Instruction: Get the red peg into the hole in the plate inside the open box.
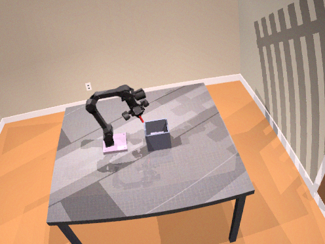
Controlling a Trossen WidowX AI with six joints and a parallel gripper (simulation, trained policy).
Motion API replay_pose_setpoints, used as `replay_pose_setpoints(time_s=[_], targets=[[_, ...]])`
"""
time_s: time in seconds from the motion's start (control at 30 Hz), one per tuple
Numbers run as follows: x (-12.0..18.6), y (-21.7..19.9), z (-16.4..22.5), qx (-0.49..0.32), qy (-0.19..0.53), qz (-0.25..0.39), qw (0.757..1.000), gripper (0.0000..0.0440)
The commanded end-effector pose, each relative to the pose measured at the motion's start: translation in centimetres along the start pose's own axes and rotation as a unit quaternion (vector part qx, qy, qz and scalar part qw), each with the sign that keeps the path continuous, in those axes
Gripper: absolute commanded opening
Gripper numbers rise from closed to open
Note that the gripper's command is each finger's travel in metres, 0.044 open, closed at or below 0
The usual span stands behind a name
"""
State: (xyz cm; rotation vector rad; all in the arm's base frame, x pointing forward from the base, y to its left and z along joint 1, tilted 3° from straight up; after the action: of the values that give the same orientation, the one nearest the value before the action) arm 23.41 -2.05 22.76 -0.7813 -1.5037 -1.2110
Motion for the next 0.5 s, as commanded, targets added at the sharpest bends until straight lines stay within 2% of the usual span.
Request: replay_pose_setpoints(time_s=[0.0,0.47], targets=[[0.0,0.1,-1.0,-0.003,-0.004,0.006,1.0,0.0],[-1.2,0.6,-5.0,-0.015,-0.003,0.022,1.0,0.0]])
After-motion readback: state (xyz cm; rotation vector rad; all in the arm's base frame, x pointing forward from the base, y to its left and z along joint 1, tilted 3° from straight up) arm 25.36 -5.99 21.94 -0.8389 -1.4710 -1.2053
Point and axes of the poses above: the point midway between the two fingers, 35 mm back from their tips, its own x axis back along the fingers, its own y axis across the jaws, z = x × y, the point moved 2 cm from there along x, back along the fingers, and after that the axes turned 6 degrees about x, right-handed, at the moved point
